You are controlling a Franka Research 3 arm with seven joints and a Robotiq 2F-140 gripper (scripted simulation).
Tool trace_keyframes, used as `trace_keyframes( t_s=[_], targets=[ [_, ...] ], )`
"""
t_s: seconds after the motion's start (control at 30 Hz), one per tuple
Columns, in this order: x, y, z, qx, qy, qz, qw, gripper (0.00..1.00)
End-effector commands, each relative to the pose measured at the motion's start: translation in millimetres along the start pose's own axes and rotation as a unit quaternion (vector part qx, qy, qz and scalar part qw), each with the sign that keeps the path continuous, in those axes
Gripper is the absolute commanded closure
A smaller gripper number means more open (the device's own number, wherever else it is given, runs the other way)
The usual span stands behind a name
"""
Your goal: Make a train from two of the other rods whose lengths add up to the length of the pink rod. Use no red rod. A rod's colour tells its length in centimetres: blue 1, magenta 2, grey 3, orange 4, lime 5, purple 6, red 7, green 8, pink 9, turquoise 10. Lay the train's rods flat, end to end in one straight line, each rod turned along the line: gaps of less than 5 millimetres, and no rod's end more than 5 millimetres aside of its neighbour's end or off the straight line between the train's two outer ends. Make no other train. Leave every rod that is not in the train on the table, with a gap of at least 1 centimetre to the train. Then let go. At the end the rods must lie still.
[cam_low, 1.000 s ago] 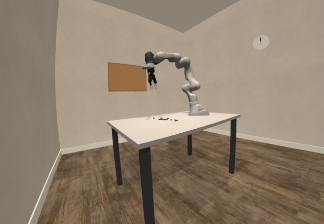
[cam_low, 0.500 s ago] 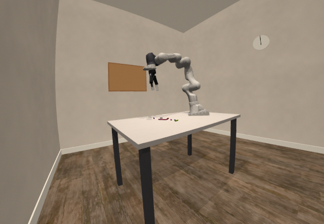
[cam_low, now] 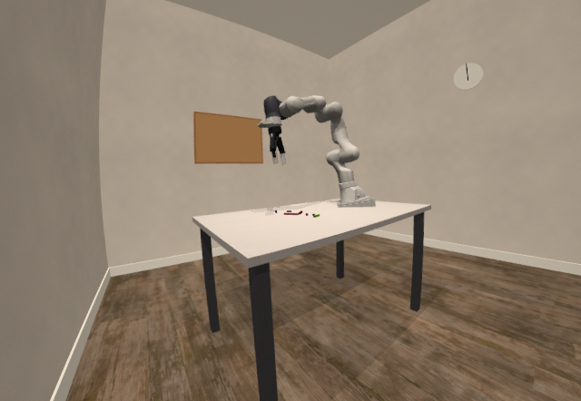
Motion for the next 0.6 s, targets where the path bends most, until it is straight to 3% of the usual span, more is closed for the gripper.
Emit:
trace_keyframes(
  t_s=[0.0,0.43,0.47,0.57],
  targets=[
    [5,7.8,-8,-0.002,0.006,0.007,1.000,0.00],
    [5,7.8,-8,-0.002,0.006,0.007,1.000,0.00],
    [19,26.9,-16,-0.002,0.002,0.010,1.000,0.00],
    [19,26.9,-16,-0.002,0.002,0.010,1.000,0.00]
  ],
)
Point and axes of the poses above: the point where the finger pads meet when closed, its own y axis out along the fingers, its own z axis across the jaws, x = y × z, the point moved 7 cm from there along -y, back along the fingers, and after that the axes turned 11 degrees about -y, right-handed, at the moved point
